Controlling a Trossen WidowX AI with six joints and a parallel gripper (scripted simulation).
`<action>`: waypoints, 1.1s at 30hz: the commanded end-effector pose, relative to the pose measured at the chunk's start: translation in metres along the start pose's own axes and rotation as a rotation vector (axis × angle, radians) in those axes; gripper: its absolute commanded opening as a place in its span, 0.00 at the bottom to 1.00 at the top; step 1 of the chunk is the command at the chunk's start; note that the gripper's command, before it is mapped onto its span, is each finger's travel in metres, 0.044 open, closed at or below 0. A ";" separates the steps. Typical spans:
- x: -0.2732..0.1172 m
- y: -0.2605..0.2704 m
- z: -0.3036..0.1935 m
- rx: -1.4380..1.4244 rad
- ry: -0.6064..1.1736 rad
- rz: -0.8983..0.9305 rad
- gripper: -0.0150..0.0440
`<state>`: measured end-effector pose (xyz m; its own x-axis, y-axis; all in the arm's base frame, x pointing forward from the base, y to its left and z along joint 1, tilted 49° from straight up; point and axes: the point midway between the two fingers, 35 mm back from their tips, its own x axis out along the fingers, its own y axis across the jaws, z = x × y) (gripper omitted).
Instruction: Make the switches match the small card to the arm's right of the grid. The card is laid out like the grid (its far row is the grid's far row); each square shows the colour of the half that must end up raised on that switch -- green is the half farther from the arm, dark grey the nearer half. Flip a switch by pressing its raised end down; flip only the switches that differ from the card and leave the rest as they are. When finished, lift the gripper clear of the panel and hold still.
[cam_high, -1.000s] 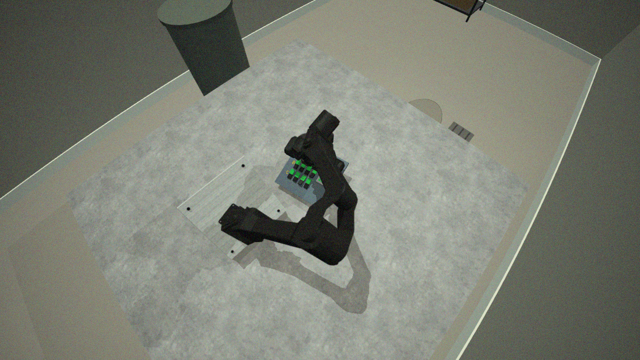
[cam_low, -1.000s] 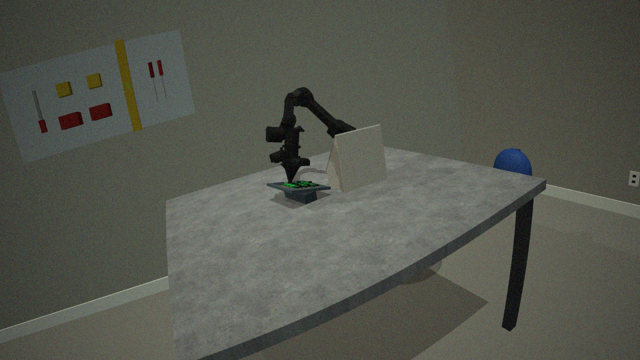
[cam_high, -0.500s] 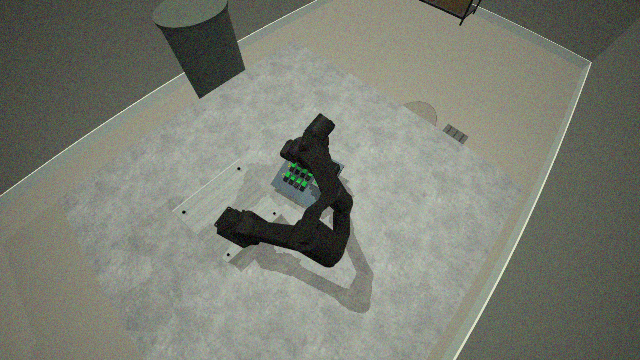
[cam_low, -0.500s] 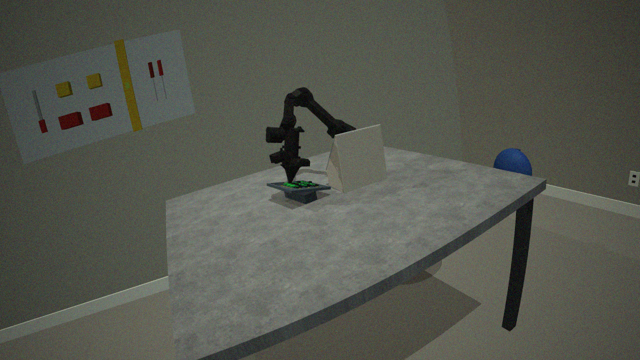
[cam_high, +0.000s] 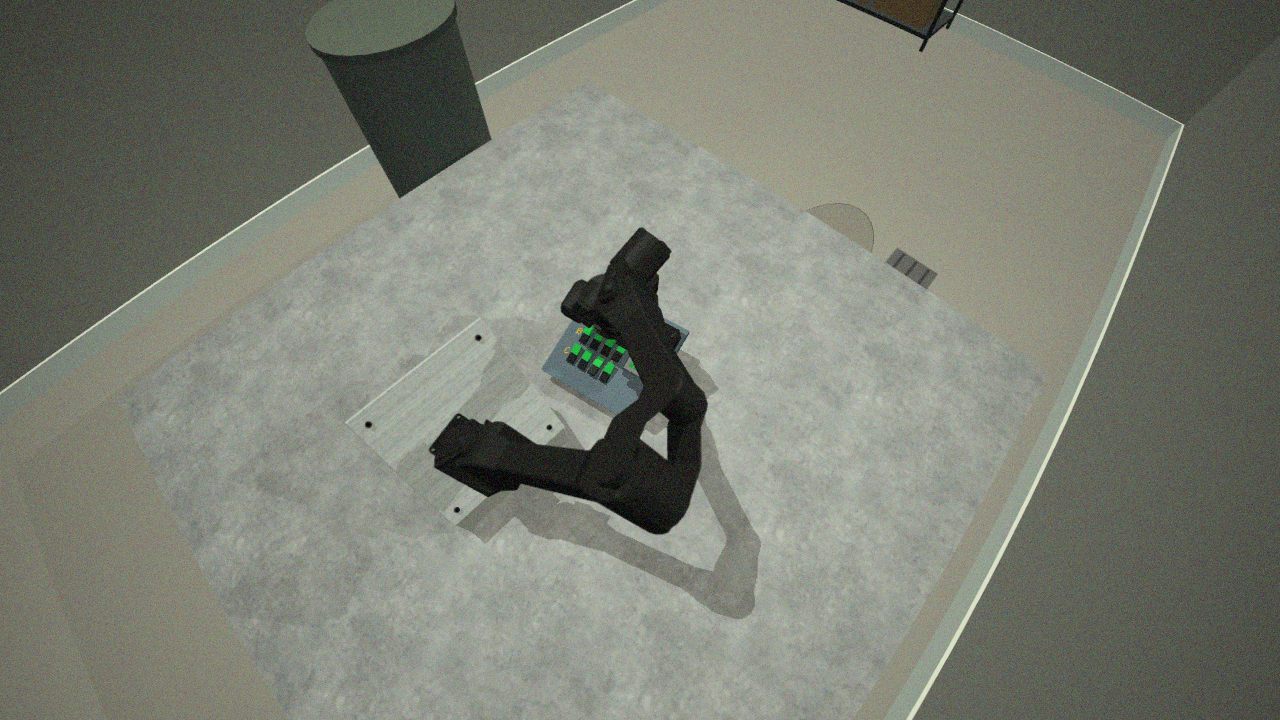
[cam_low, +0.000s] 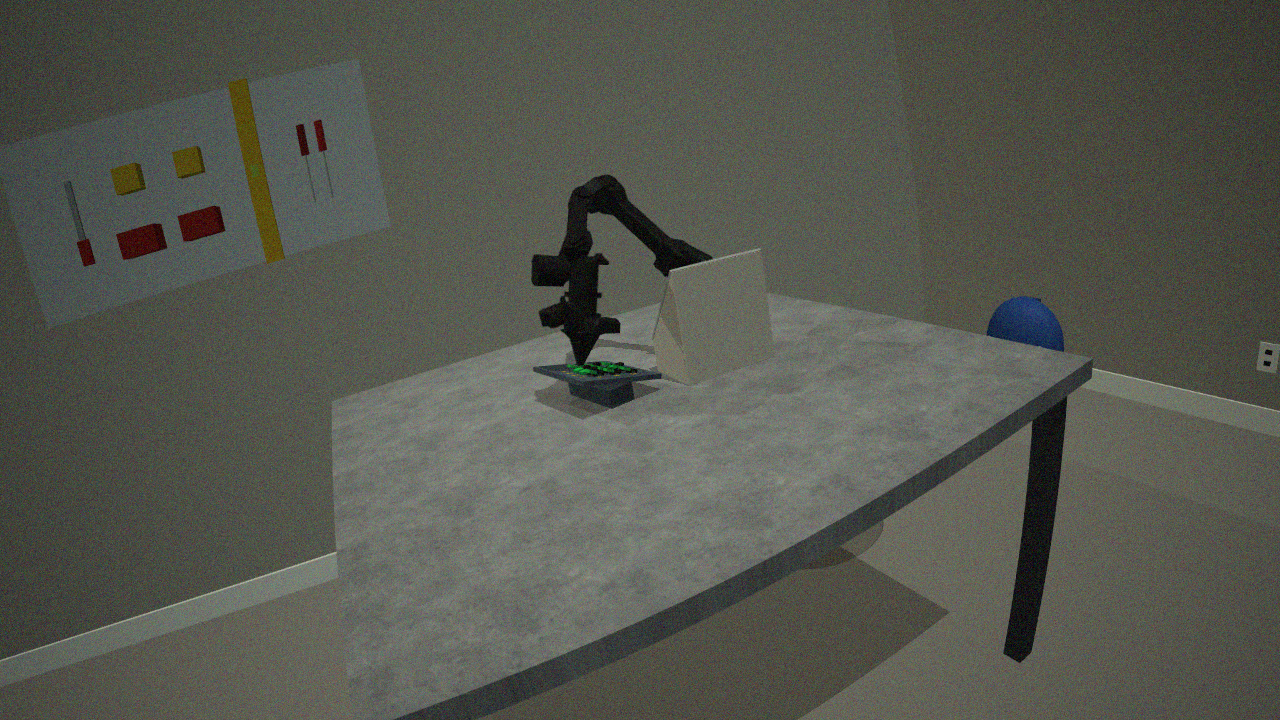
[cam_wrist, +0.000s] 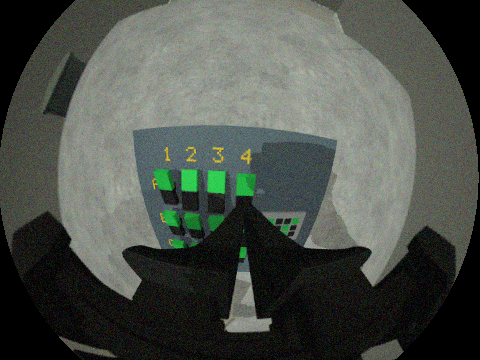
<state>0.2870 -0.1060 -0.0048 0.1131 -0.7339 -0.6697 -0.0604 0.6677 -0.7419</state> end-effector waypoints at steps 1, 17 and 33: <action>-0.017 0.001 0.003 0.004 0.004 0.006 0.25; -0.064 0.046 -0.018 0.000 0.021 0.006 0.25; -0.019 0.046 -0.019 0.000 0.047 0.004 0.25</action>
<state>0.2646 -0.0591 -0.0233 0.0689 -0.7320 -0.6779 -0.0527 0.6759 -0.7351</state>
